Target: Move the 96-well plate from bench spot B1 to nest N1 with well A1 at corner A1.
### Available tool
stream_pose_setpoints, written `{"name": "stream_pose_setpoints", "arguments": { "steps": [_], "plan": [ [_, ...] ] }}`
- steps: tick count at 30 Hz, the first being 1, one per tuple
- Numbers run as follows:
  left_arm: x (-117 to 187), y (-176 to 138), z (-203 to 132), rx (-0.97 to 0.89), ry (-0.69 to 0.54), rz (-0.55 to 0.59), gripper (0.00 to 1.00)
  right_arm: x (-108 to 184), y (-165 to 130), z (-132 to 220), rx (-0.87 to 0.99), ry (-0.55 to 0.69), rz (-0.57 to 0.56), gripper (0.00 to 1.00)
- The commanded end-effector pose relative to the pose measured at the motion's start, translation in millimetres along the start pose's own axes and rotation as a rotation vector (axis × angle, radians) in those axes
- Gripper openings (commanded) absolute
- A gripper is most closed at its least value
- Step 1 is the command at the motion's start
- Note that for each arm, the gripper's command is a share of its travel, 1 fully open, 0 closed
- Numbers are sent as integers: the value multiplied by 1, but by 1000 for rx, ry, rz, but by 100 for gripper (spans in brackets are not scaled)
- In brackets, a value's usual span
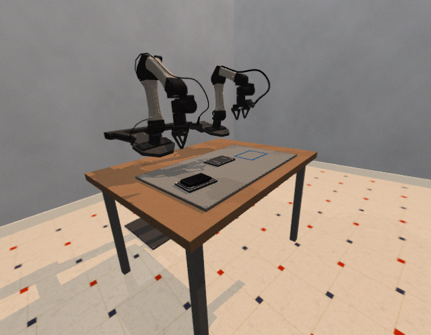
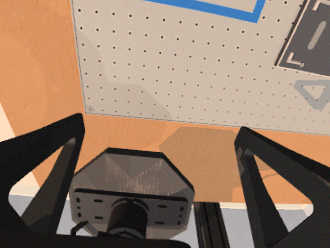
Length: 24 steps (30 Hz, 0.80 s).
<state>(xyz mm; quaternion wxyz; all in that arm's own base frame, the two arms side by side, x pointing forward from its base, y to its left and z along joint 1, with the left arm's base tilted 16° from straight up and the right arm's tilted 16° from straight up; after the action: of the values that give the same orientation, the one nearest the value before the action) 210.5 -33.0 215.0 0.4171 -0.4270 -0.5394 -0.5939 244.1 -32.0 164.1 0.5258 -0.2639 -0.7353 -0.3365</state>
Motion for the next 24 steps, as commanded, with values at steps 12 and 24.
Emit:
{"name": "stream_pose_setpoints", "arguments": {
  "steps": [12, 24],
  "plan": [
    [2, 0, 0, -6, -7, -3, 100, 36, -46, 43, -486, 27, 35, 100],
    [2, 0, 0, -6, -7, -3, 100, 60, -68, 64, -799, 22, 43, 100]
  ]
}}
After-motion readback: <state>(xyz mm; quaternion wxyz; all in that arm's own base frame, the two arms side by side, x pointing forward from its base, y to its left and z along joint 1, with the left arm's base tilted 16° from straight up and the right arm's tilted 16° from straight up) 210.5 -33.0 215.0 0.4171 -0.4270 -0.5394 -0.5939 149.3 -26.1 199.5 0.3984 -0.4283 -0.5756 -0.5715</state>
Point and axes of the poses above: on each arm, the point where the finger pads meet when closed, its own x axis back along the fingers, its own z axis across the jaws, y = z × x, the point moved 5 cm from there along x, back along the fingers, and after that the axes turned 4 degrees about -x, right-handed, at the moved point
